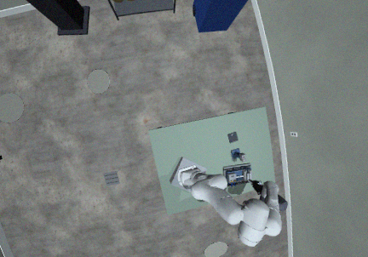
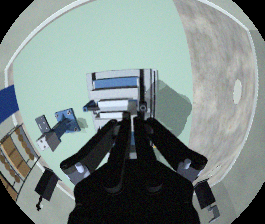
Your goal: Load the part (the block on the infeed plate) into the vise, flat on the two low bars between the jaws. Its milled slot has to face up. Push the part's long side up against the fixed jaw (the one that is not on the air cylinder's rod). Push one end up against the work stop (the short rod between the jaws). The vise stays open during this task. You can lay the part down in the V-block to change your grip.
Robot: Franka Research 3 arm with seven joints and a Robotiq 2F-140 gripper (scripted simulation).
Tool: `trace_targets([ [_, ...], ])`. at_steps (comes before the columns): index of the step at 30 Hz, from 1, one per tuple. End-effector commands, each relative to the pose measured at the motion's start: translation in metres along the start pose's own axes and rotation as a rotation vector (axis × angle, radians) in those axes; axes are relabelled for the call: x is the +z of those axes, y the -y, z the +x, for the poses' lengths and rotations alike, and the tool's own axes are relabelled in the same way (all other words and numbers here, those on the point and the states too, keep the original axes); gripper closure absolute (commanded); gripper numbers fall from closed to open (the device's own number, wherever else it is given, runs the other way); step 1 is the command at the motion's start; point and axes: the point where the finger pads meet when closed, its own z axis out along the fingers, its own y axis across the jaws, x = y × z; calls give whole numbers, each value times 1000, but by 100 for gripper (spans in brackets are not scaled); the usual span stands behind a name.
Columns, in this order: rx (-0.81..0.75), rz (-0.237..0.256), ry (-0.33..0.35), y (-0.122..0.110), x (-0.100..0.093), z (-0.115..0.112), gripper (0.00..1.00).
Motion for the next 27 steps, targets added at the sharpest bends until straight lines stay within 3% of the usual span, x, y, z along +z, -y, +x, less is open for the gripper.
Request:
trace_targets([
  [1, 3, 1, -2, 3, 0, 1, 100],
  [20, 3, 1, -2, -2, 0, 1, 100],
  [27, 3, 1, -2, -15, 0, 1, 100],
])
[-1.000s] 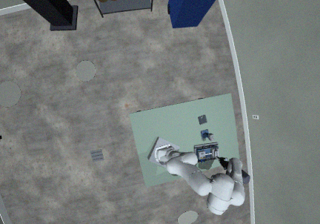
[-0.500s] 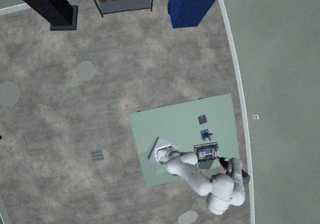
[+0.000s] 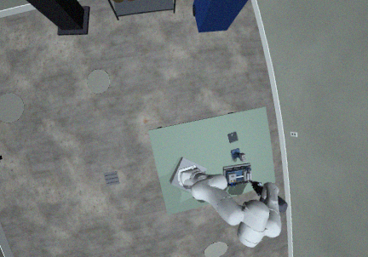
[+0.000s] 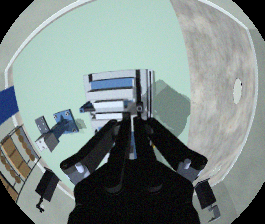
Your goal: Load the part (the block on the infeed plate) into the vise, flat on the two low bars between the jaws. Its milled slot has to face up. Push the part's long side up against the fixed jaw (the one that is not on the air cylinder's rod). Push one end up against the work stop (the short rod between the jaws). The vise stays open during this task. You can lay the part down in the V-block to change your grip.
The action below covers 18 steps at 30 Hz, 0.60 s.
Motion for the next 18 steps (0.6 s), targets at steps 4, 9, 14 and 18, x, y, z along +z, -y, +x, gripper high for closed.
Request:
trace_targets([
  [4, -6, -1, 2, -12, 0, 0, 100],
  [9, -6, -1, 2, -17, 0, 0, 100],
  [14, -6, -1, 2, -18, 0, 0, 100],
  [18, -6, -1, 2, -18, 0, 0, 100],
])
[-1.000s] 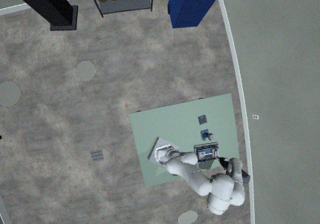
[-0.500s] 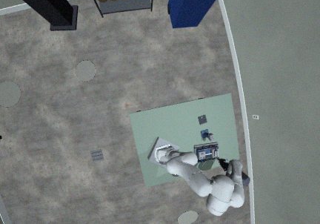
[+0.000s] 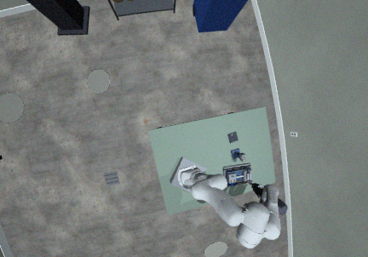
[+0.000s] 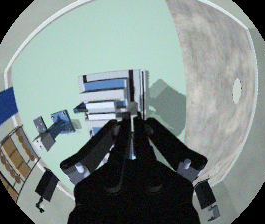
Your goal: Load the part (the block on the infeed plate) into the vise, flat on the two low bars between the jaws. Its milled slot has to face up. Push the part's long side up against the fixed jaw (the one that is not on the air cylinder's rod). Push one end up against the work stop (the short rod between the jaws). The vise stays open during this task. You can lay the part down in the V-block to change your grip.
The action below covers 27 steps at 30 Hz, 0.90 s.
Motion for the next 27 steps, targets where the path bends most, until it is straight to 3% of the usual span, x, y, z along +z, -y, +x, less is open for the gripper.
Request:
trace_targets([
  [1, -8, 0, 3, 0, 0, 0, 100],
  [11, -8, 0, 3, 0, -6, 0, 100],
  [27, -8, 0, 3, 0, -37, 0, 100],
])
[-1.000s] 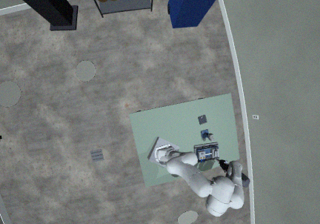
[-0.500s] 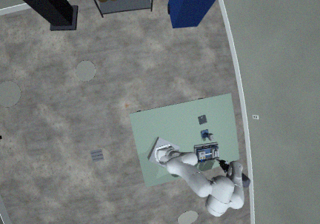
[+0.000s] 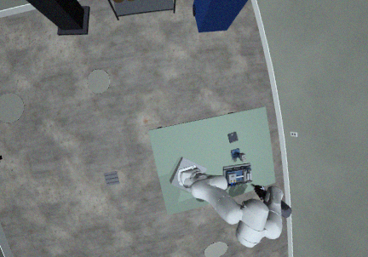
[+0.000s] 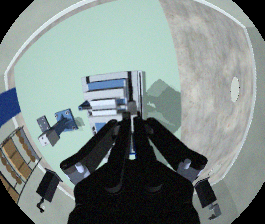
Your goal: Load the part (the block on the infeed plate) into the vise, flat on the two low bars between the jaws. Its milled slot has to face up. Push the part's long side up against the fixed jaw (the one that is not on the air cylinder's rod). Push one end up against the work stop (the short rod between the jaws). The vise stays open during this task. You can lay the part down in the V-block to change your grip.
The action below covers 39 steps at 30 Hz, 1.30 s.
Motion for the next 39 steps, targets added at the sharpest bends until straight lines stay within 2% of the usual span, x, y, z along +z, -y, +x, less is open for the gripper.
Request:
trace_targets([
  [1, -19, 9, 8, 2, -6, -3, 100],
  [14, -19, 9, 8, 2, -28, -3, 100],
  [39, -19, 9, 8, 2, -29, -3, 100],
])
